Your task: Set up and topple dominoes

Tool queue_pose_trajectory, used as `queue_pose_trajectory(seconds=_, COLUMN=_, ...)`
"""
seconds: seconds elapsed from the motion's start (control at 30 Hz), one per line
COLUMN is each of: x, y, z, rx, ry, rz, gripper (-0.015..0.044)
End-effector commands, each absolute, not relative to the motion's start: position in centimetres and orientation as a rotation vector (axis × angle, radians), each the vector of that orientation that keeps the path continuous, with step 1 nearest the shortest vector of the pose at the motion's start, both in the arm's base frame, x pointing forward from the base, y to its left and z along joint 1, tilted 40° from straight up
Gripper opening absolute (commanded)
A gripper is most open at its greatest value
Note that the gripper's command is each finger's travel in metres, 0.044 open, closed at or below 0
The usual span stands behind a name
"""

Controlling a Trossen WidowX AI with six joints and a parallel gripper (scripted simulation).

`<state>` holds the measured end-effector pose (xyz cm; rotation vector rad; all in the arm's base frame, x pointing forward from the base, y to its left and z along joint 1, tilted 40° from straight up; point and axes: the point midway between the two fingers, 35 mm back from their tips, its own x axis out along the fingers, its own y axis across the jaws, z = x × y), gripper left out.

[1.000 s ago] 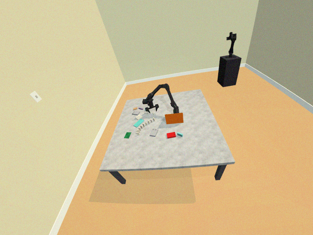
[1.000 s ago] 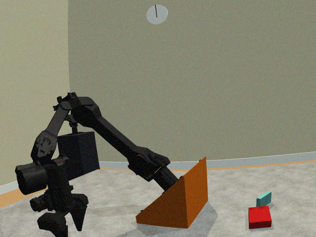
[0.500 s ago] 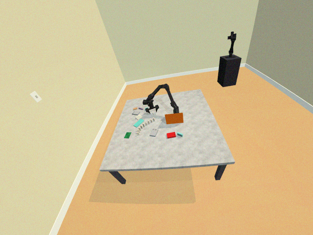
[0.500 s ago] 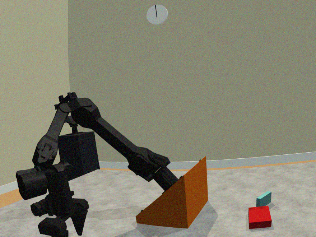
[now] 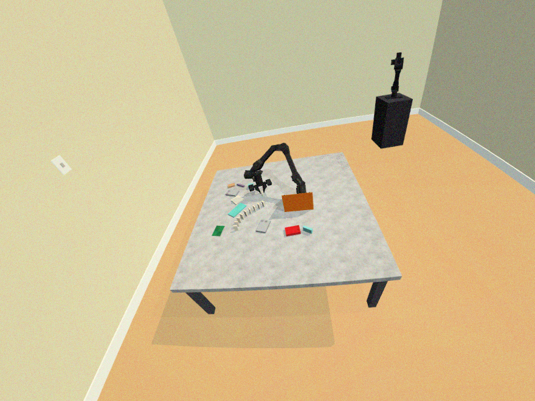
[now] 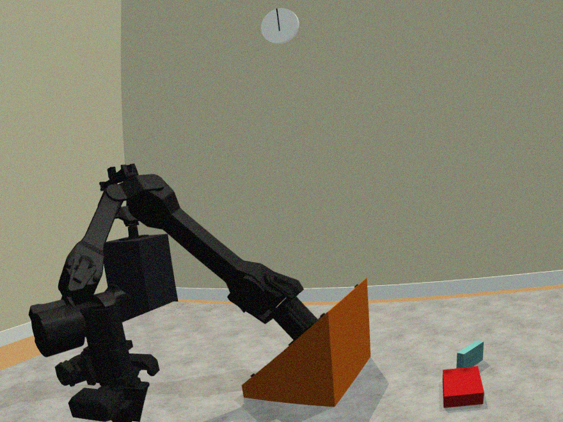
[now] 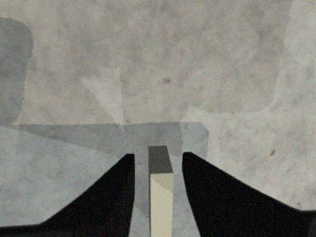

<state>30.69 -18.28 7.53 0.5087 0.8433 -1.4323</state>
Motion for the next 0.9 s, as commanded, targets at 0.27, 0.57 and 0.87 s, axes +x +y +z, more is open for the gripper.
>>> queue_pose_trajectory(seconds=0.27, x=30.7, y=-18.1, z=7.7, rx=0.503, ry=0.848, rz=-1.429, gripper=0.0028)
queue_pose_trajectory(seconds=0.57, x=30.6, y=-10.2, z=18.4, rx=0.377, ry=0.971, rz=-1.337, gripper=0.0028)
queue_pose_trajectory(seconds=0.87, x=29.5, y=-9.3, z=20.3, rx=0.312, ry=1.022, rz=-1.294, gripper=0.0028)
